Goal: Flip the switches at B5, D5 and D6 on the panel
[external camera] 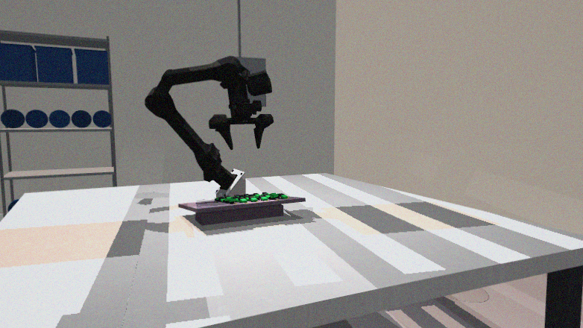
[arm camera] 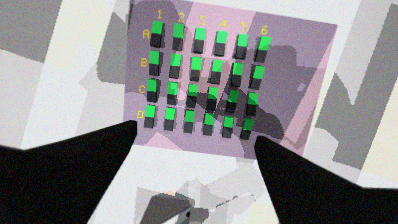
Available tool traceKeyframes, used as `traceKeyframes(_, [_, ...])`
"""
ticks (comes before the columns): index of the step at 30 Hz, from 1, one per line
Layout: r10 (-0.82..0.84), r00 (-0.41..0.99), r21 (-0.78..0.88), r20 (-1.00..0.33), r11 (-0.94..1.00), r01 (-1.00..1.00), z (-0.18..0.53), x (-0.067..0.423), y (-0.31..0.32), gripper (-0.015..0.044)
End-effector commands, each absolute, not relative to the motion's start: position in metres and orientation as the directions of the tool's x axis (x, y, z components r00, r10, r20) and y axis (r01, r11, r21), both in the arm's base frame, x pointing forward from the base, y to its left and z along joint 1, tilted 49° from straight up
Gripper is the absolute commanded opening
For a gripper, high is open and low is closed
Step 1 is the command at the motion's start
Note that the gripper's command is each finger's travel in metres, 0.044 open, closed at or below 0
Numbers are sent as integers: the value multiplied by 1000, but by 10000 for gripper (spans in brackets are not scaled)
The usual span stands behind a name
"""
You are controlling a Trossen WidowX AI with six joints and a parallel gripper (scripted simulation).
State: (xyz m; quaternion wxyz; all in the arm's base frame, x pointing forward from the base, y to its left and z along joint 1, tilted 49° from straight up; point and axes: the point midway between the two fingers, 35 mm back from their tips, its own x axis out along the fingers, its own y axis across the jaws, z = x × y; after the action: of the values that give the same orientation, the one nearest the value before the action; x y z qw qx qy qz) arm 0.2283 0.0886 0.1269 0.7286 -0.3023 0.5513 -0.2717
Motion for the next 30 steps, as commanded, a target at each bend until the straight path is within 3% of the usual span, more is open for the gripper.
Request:
traceKeyframes(1, [-730,241,-740,-640,670,63,127,229,87,374])
traceKeyframes(10, [-749,72,-746,-658,662,70,121,275,5,137])
traceKeyframes(15, [-752,67,-748,-656,659,73,116,278,-8,6])
traceKeyframes(30, [-754,88,-750,-652,657,74,91,280,-38,0])
